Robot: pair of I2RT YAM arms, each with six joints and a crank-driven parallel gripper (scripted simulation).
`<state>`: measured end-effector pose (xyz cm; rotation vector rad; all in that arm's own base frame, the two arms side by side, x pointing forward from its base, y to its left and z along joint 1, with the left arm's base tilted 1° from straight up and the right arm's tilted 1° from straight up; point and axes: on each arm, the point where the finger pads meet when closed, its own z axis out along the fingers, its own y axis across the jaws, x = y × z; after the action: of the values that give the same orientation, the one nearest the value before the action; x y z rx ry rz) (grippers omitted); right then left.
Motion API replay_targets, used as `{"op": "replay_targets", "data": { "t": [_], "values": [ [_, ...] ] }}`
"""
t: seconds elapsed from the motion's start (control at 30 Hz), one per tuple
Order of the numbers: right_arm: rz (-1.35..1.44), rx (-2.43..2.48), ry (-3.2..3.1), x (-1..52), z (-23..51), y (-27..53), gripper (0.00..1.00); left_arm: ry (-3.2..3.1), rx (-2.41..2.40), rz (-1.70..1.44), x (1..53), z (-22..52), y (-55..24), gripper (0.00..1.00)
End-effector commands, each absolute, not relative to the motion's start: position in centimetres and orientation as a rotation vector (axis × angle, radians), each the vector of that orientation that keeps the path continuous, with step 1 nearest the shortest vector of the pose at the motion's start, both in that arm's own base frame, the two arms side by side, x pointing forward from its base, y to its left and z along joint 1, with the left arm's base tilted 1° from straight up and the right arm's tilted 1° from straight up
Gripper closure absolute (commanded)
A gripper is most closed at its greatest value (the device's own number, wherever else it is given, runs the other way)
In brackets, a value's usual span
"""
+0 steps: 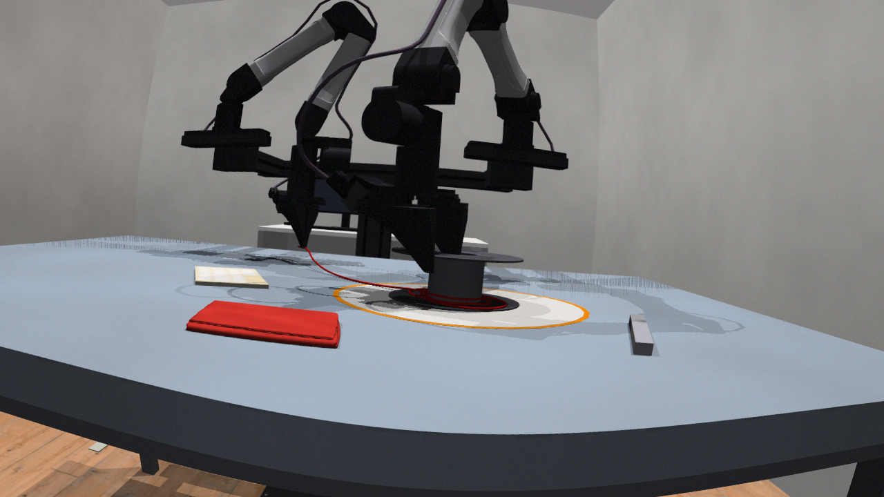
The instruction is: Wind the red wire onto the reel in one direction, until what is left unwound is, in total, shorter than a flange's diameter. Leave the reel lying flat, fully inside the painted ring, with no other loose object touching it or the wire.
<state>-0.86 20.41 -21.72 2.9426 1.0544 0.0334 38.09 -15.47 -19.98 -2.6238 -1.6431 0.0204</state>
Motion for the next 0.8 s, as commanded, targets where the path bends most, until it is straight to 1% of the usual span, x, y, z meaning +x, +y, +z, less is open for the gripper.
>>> {"op": "replay_targets", "data": {
  "t": [0.0,0.3,0.77],
  "values": [
    [0.009,2.943,1.067,-1.06,-21.9,20.08,1.0,-1.647,-2.672,-0.02,40.01,-19.3,-16.86,0.07],
    [0.009,2.942,1.07,-1.05,-22.03,19.85,1.0,-1.647,-2.672,-0.02,39.95,-18.61,-16.72,0.07],
    [0.009,2.934,1.091,-1.26,-22.05,19.52,1.0,-1.647,-2.672,-0.02,39.95,-18.61,-16.72,0.33]
  ]
}}
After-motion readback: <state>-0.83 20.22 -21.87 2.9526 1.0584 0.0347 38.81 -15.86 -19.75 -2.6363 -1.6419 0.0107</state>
